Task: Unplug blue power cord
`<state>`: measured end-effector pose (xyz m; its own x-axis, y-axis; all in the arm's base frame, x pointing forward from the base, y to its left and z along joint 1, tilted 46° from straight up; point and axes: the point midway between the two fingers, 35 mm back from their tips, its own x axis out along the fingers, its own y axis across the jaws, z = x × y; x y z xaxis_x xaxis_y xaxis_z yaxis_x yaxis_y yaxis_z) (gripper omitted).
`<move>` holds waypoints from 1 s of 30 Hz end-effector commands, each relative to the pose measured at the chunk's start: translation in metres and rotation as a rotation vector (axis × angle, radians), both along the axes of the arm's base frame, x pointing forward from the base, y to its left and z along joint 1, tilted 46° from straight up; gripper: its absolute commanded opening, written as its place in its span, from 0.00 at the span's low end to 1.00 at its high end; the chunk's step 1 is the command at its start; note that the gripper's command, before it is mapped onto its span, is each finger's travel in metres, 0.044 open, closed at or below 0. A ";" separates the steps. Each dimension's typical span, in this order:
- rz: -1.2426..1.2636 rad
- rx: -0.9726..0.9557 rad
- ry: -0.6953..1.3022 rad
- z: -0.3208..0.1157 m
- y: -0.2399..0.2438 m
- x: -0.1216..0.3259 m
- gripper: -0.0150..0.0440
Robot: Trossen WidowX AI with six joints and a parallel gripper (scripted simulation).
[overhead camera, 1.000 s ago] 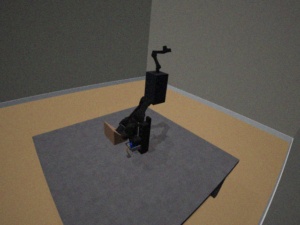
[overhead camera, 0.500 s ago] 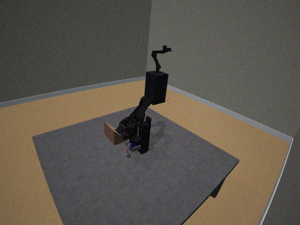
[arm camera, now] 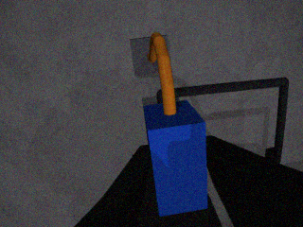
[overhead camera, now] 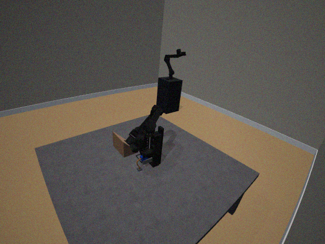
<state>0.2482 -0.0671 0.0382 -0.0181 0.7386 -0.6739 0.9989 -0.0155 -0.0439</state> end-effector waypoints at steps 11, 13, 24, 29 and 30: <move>-0.005 -0.049 -0.004 -0.021 -0.031 0.000 0.30; -0.008 -0.046 -0.004 -0.018 -0.022 0.000 0.39; -0.008 -0.046 -0.004 -0.019 -0.021 0.000 0.88; -0.009 -0.049 -0.004 -0.039 -0.053 0.000 1.00; -0.008 -0.050 -0.005 -0.045 -0.062 -0.002 1.00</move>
<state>0.2488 -0.1048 0.0074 -0.0149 0.7089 -0.7051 0.9990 -0.0196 -0.0408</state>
